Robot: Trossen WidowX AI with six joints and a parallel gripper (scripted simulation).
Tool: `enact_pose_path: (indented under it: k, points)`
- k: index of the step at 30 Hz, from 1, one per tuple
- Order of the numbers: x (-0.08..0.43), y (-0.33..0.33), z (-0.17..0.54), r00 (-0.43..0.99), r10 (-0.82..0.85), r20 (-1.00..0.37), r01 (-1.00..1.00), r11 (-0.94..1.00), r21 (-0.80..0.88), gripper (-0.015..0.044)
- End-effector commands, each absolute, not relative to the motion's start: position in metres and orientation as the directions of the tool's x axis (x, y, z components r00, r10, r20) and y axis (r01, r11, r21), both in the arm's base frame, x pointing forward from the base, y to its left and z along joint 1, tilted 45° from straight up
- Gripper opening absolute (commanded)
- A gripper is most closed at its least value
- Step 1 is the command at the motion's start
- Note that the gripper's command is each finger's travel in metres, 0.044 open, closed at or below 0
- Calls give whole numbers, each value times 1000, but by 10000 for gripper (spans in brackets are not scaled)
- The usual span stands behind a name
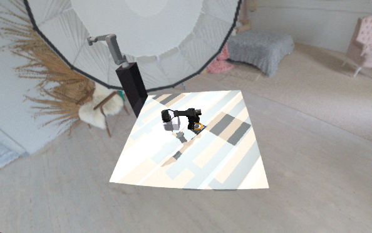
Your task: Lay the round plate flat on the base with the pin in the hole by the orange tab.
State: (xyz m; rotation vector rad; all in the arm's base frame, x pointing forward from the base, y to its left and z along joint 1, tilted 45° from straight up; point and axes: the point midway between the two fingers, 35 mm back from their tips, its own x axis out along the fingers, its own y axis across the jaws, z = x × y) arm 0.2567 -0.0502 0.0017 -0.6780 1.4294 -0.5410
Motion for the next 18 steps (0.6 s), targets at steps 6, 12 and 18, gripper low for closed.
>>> enact_pose_path:
  k: [6, 12, 18]
  points:
    - [255, -27, 25, 85, -703, -706, -59, 704, -708, 0]
    - [253, -26, 26, 84, -707, -702, -64, 699, -712, 0]
    - [253, -26, 26, 84, -707, -702, -64, 699, -712, 0]
